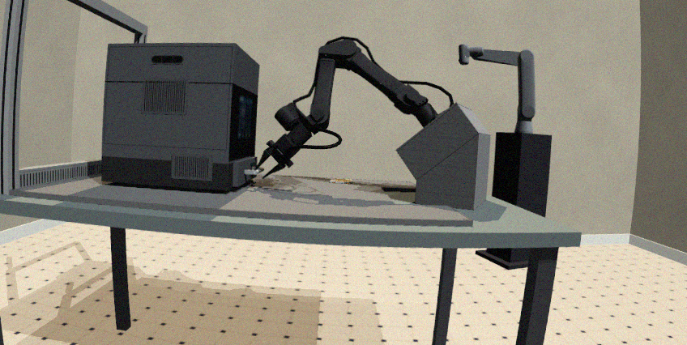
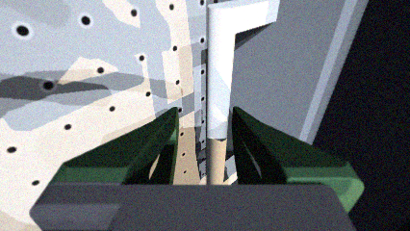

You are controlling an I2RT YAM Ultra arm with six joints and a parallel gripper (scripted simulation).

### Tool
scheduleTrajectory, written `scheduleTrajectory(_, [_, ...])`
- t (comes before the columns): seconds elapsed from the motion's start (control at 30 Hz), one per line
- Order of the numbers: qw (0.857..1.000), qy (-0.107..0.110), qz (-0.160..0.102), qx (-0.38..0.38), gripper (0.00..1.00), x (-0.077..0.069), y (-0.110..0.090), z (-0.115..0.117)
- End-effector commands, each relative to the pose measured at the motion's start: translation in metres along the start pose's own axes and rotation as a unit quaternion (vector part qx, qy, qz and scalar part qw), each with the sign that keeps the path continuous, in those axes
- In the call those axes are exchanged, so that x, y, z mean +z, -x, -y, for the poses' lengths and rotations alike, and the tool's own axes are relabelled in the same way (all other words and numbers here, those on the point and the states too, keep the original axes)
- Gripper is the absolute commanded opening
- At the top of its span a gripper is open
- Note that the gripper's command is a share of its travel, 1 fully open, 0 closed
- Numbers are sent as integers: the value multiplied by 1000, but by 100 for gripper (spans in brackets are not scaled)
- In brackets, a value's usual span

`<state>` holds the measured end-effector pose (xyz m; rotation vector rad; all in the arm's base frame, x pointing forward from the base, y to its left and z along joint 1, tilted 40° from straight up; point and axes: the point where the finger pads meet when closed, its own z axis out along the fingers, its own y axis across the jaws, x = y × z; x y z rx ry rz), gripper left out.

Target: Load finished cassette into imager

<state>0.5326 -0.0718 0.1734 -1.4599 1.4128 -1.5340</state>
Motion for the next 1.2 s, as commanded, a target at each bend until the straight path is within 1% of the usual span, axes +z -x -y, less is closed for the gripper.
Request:
scheduleTrajectory(0.0, [999,-35,1,7,35,-2,-4,33])
scheduleTrajectory(0.03, [999,-35,1,7,35,-2,-4,33])
scheduleTrajectory(0.07, [999,-35,1,7,0,-2,-4,33])
scheduleTrajectory(0.1, [999,-35,1,8,0,-2,-4,33])
scheduleTrajectory(0.13, [1000,-17,2,4,0,-1,0,15])
scheduleTrajectory(0.8, [1000,-17,2,4,0,-1,0,15])
scheduleTrajectory(0.83, [1000,-6,3,2,0,-6,0,7])
scheduleTrajectory(0.87, [1000,-8,2,3,0,-8,-1,8])
scheduleTrajectory(0.9, [1000,-17,0,5,0,-9,-2,11])
scheduleTrajectory(0.97, [1000,-17,0,5,0,-9,-2,11])
scheduleTrajectory(1.0, [1000,-12,1,4,0,-10,-2,7])
scheduleTrajectory(1.03, [1000,-20,-2,6,0,-11,-4,11])
scheduleTrajectory(1.07, [1000,-20,-2,6,0,-12,-4,10])
scheduleTrajectory(1.17, [1000,-9,0,3,0,-12,-2,4])
